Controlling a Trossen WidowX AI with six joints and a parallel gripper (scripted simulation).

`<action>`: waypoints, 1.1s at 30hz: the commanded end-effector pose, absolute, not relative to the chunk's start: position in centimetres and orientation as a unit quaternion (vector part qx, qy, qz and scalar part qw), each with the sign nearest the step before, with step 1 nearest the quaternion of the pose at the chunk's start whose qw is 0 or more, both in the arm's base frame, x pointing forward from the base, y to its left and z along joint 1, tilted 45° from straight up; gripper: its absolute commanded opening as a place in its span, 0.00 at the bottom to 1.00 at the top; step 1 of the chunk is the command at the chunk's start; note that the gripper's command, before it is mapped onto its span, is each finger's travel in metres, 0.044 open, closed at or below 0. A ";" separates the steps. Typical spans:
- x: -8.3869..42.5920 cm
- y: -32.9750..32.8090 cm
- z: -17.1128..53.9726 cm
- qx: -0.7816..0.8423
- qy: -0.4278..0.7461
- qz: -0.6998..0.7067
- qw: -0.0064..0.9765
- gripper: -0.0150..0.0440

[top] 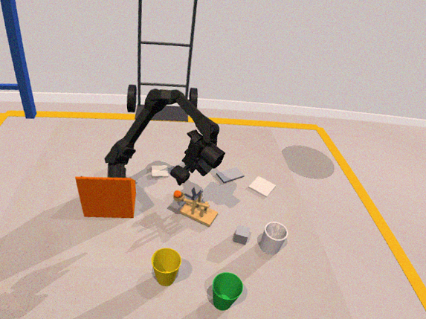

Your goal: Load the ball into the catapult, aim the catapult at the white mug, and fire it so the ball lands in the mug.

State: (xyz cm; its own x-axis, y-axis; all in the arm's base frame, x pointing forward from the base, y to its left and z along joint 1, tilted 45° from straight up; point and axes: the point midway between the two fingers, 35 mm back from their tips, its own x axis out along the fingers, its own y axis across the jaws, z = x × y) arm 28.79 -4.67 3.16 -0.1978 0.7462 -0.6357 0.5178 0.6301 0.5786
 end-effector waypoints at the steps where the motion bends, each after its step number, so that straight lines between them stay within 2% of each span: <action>1: 31.5 -6.0 1.6 0.414 0.745 0.109 0.512 1.00; 12: 42.4 -13.4 -1.3 0.404 0.632 0.065 0.658 1.00; 24: 52.5 -21.8 -1.1 0.385 0.481 0.029 0.787 1.00; 27: 54.1 -23.3 -0.7 0.380 0.450 0.025 0.808 1.00; 33: 54.2 -23.4 -0.7 0.379 0.447 0.024 0.810 1.00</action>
